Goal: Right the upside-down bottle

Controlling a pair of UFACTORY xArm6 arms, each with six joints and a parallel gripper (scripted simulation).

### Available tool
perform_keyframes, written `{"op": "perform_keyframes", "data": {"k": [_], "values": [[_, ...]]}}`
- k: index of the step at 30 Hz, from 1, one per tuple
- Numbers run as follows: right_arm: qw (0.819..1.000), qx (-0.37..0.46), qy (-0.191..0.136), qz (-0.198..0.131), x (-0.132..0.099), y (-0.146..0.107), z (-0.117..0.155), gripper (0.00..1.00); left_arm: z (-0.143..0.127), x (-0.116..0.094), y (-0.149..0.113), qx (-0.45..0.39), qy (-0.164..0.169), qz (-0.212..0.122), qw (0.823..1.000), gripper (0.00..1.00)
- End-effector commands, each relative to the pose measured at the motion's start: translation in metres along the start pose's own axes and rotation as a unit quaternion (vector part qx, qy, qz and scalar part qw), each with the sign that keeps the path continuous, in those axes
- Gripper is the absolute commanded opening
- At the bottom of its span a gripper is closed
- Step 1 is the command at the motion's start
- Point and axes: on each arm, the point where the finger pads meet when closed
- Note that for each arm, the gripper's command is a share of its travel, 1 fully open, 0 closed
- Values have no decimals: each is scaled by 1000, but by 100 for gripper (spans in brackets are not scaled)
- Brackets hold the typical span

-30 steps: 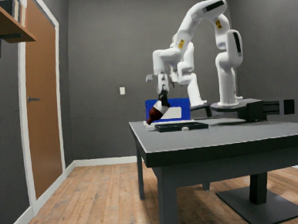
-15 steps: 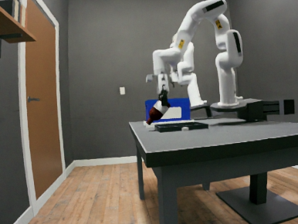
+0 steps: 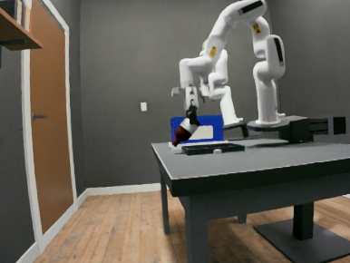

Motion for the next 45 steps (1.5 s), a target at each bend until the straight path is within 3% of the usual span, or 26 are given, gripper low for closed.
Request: {"op": "perform_keyframes", "data": {"k": [1,45], "values": [[1000,0,0,2,-2,1,0,100,0,-1,2,0,0,2,1000,80],[1000,0,0,2,-2,1,0,100,0,-1,2,0,0,2,1000,86]]}}
Point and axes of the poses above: on each arm, the point where the finger pads meet when closed, its own x axis out along the fingers, its own z axis across the jaws, y = z × x, and after that the axes turned 11 degrees about x, right-handed
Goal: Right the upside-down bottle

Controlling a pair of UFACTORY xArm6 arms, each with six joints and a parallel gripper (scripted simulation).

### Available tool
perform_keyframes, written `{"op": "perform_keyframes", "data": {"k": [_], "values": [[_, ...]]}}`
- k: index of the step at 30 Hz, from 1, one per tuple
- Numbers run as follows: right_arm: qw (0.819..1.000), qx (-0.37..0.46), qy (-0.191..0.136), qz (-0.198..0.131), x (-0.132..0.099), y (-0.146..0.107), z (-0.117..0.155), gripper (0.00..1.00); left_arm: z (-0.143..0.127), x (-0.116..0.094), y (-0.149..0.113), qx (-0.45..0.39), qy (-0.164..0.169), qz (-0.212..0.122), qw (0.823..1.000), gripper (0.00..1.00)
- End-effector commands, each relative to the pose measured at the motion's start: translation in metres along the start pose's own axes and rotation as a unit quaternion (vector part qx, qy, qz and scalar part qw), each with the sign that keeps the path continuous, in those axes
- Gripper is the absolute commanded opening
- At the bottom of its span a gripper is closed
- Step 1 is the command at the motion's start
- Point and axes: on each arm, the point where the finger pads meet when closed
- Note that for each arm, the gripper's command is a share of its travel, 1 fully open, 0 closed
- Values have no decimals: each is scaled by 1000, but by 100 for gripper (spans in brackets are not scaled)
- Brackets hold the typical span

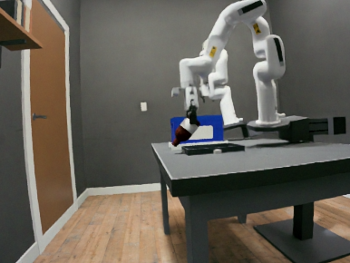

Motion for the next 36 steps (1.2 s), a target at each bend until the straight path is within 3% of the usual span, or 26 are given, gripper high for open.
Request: {"op": "perform_keyframes", "data": {"k": [1,36], "values": [[1000,0,0,2,-2,1,0,100,0,-1,2,0,0,2,1000,86],[1000,0,0,2,-2,1,0,100,0,-1,-2,0,0,2,1000,86]]}}
Point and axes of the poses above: on each arm, the point where the finger pads meet when closed, its own x axis out along the fingers, its own z axis across the jaws, y = z × x, and after that the axes turned 11 degrees about x, right-handed
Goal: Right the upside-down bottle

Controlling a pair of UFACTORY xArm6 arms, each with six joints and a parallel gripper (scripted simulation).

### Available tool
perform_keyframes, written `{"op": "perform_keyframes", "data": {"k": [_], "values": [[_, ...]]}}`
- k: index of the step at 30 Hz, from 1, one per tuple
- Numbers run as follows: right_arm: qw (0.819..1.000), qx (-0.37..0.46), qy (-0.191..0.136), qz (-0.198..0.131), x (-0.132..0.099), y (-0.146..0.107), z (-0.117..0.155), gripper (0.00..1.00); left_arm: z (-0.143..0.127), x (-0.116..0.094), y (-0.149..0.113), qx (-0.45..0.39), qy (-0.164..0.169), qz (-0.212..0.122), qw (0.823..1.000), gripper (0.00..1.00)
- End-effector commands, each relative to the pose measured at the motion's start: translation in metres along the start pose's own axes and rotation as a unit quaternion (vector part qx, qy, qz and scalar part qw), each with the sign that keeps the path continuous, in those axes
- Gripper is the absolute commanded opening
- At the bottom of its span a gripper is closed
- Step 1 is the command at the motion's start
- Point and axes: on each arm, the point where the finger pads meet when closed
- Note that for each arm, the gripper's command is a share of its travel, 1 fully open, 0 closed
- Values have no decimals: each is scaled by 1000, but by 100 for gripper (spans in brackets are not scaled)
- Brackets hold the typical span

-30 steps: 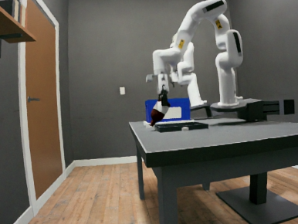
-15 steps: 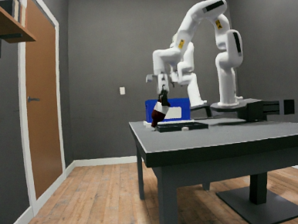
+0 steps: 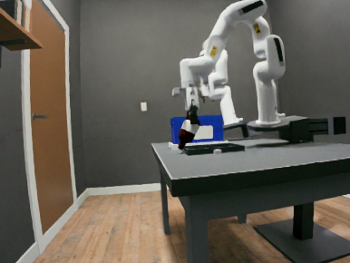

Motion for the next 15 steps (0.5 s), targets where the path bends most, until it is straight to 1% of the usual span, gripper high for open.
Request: {"op": "perform_keyframes", "data": {"k": [1,15], "values": [[1000,0,0,2,-2,1,0,100,0,-1,0,0,0,2,1000,86],[1000,0,0,2,-2,1,0,100,2,0,-13,0,0,2,1000,86]]}}
Point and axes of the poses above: on each arm, the point where the finger pads meet when closed, its own x axis out along the fingers, its own z axis across the jaws, y = z × x, and after that the axes turned 11 degrees about x, right-handed
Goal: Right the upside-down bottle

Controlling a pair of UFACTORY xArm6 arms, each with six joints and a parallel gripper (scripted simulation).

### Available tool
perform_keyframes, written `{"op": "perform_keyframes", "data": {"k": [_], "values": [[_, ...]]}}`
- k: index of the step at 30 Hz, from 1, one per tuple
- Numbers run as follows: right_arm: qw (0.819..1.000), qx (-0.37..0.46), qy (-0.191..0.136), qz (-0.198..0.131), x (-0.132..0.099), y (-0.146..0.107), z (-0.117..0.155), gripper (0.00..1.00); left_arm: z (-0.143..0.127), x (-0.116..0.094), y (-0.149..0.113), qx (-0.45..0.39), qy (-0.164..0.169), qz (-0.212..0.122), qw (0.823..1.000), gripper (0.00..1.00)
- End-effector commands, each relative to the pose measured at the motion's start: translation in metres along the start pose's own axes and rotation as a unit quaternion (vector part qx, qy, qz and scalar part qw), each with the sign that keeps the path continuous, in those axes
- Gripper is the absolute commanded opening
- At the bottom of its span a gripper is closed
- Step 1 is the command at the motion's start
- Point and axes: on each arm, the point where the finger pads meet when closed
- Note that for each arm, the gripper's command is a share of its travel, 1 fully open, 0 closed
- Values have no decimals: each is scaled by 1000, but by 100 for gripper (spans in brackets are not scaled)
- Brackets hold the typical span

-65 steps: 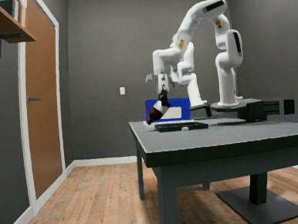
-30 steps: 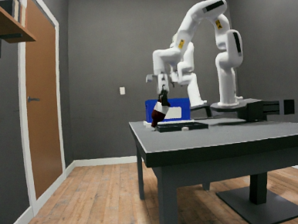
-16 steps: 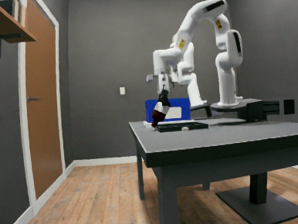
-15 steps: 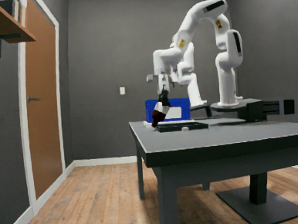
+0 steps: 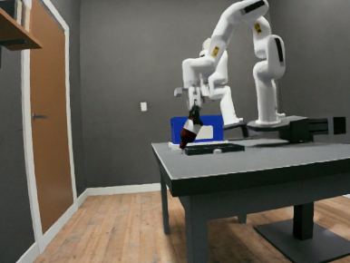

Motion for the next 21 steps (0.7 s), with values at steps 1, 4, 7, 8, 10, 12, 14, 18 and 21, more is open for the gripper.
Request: {"op": "perform_keyframes", "data": {"k": [1,4,7,8,10,12,14,18,21], "values": [[1000,0,0,2,-2,1,0,100,0,-1,-2,0,0,2,1000,86],[1000,0,0,2,-2,1,0,100,1,-1,-7,0,0,2,1000,86],[1000,0,0,2,-2,1,0,100,2,-1,-12,0,0,2,1000,86],[1000,0,0,2,-2,1,0,100,3,0,-14,0,0,2,1000,86],[1000,0,0,2,-2,1,0,100,3,0,-18,0,0,2,1000,86],[1000,0,0,2,-2,1,0,100,4,1,-22,0,0,2,1000,86],[1000,0,0,2,-2,1,0,100,5,2,-26,0,0,2,1000,86],[1000,0,0,2,-2,1,0,100,6,3,-31,0,0,2,1000,86],[1000,0,0,2,-2,1,0,100,7,5,-39,0,0,2,1000,86]]}}
Point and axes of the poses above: on each arm, the point where the finger pads meet when closed, its own x axis out along the fingers, its own z axis across the jaws, y = z × x, and after that the axes turned 11 degrees about x, right-handed
